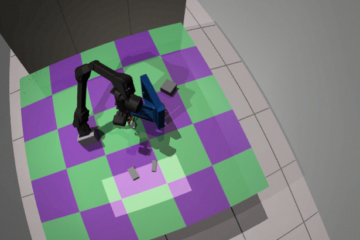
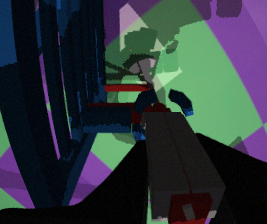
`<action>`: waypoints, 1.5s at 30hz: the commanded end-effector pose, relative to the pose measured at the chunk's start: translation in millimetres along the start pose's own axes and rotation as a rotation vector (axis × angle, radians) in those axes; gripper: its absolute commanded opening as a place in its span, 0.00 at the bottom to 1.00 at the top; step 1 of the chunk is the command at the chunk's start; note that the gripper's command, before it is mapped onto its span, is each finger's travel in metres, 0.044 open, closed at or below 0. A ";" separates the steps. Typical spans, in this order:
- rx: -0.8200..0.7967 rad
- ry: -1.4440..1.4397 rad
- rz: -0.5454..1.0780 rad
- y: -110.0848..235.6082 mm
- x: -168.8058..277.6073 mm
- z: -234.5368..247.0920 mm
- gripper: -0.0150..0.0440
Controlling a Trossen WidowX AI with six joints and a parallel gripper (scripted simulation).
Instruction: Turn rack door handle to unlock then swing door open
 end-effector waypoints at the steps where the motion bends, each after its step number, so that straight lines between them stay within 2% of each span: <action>1: -0.002 0.079 -0.003 -0.7 -1.3 -6.7 0.30; 45: 0.005 0.806 -0.005 0.2 -49.6 -99.6 0.30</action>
Point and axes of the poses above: the point midway between the two fingers, 35 mm back from their tips, its own y axis back along the fingers, its own z axis across the jaws, x = y × z, the point moved 9 cm from there along y, back along the fingers, and after that the axes turned 8 degrees about y, right-handed, at the moved point
